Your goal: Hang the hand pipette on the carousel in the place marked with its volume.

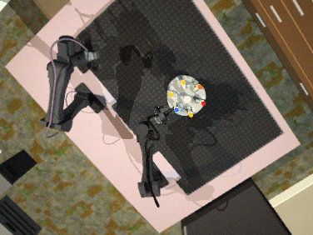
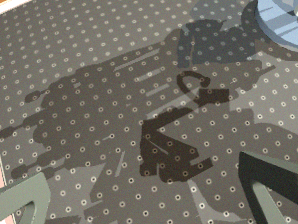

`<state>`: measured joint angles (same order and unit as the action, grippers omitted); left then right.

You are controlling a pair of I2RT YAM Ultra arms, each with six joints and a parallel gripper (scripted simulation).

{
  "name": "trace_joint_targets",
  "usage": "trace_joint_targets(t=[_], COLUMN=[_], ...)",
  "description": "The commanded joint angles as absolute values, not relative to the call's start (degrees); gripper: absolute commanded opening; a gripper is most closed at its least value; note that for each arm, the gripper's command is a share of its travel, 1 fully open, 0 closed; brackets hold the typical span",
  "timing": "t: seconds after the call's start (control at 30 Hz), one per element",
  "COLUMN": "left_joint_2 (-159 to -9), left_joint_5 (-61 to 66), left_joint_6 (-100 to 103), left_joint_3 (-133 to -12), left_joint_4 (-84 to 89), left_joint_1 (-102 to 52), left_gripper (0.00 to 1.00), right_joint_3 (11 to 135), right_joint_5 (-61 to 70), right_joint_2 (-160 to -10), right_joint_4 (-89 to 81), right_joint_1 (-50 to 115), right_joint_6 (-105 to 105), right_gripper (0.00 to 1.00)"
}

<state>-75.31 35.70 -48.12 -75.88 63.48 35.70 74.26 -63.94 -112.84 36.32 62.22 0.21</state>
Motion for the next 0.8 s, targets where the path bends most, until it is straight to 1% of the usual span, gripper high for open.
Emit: trace_joint_targets(t=[0.0,0.37,0.4,0.53,0.77], left_joint_2=[-75.39,-75.39,-75.39,-75.39,-75.39], left_joint_5=[36.88,36.88,36.88,36.88,36.88], left_joint_6=[-48.53,-48.53,-48.53,-48.53,-48.53], left_joint_3=[-76.75,-76.75,-76.75,-76.75,-76.75], left_joint_4=[62.82,62.82,62.82,62.82,62.82], left_joint_1=[36.23,36.23,36.23,36.23,36.23], left_gripper=[1.0,1.0,1.0,1.0,1.0], right_joint_3=[76.7,76.7,78.29,84.7,86.07], right_joint_5=[-65.75,-65.75,-67.99,-76.81,-77.71], right_joint_2=[-110.74,-110.74,-113.88,-118.48,-117.06], right_joint_4=[37.77,37.77,36.55,34.57,34.21], right_joint_1=[61.69,61.69,63.0,64.14,62.91], right_joint_6=[-0.21,-0.21,-0.21,-0.44,0.05], right_gripper=[0.12,0.12,0.12,0.12,0.12])
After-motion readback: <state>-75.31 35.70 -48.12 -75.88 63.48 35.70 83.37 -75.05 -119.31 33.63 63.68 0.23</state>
